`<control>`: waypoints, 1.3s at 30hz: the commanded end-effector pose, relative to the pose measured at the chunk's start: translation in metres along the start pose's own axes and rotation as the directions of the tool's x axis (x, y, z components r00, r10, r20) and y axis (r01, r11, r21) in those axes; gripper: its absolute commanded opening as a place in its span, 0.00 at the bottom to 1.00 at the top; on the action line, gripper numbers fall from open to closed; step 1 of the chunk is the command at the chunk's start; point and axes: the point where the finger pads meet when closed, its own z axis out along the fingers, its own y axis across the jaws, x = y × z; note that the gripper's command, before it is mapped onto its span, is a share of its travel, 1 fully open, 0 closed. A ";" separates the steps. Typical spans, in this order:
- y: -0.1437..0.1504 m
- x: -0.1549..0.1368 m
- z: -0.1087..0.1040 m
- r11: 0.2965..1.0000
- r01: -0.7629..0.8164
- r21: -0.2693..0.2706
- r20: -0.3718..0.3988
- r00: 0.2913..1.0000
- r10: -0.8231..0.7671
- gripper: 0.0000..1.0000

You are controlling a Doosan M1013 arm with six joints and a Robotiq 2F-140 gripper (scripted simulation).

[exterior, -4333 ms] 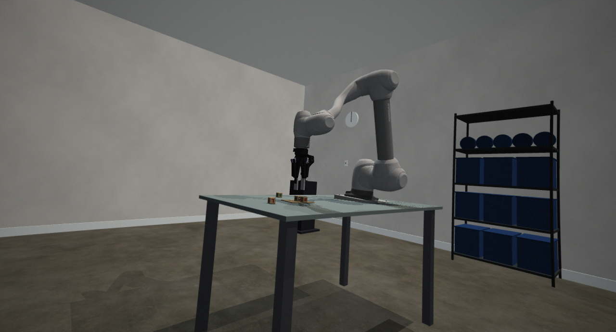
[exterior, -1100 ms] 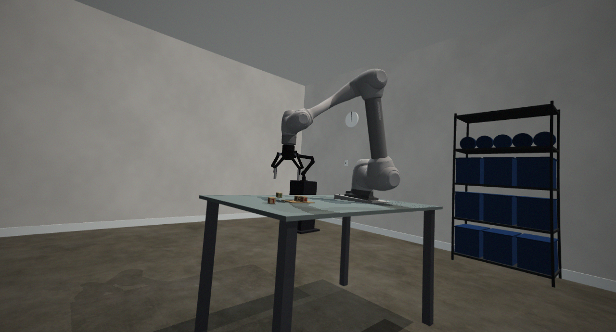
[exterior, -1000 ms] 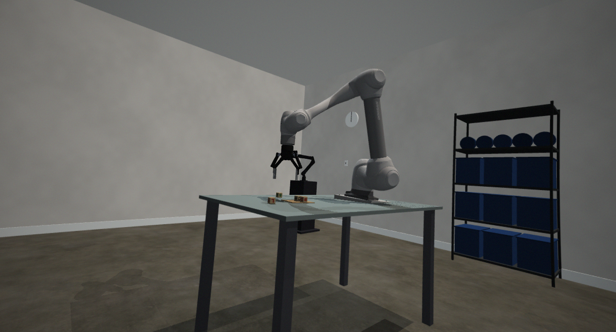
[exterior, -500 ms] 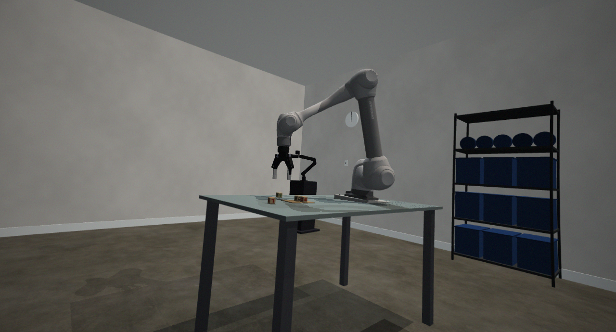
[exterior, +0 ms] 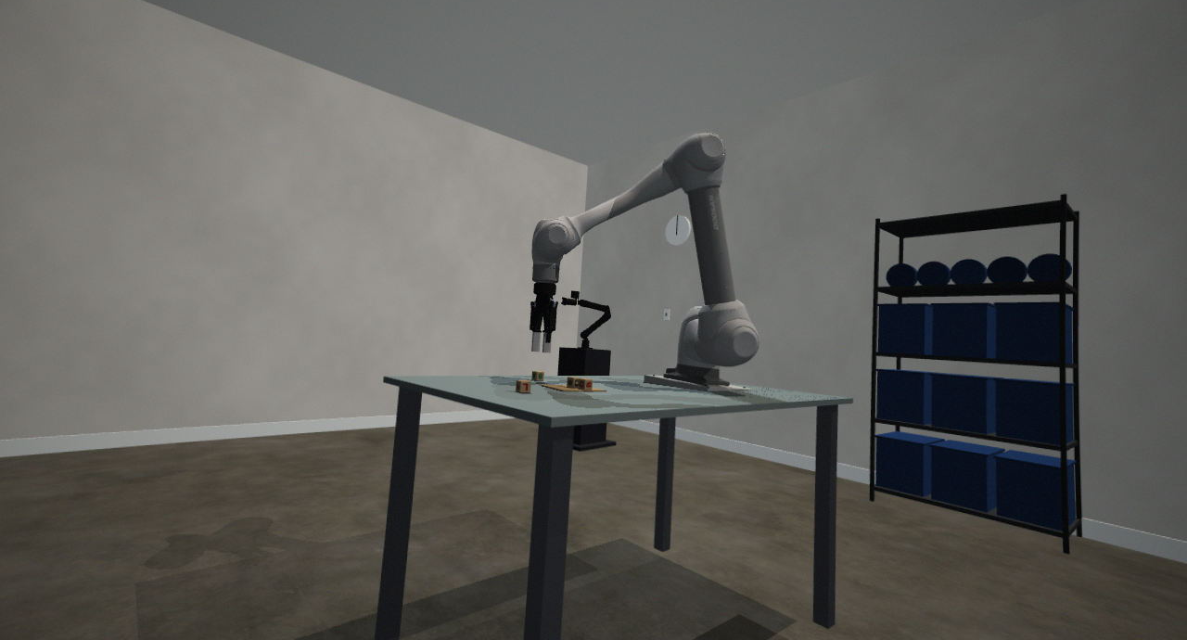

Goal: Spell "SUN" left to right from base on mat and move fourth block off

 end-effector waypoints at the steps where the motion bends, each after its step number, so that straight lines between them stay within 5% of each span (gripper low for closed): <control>1: 0.006 0.001 0.001 1.000 -0.009 -0.005 0.000 1.000 0.009 0.40; 39: 0.006 0.001 0.007 1.000 -0.009 -0.005 0.000 1.000 0.009 0.40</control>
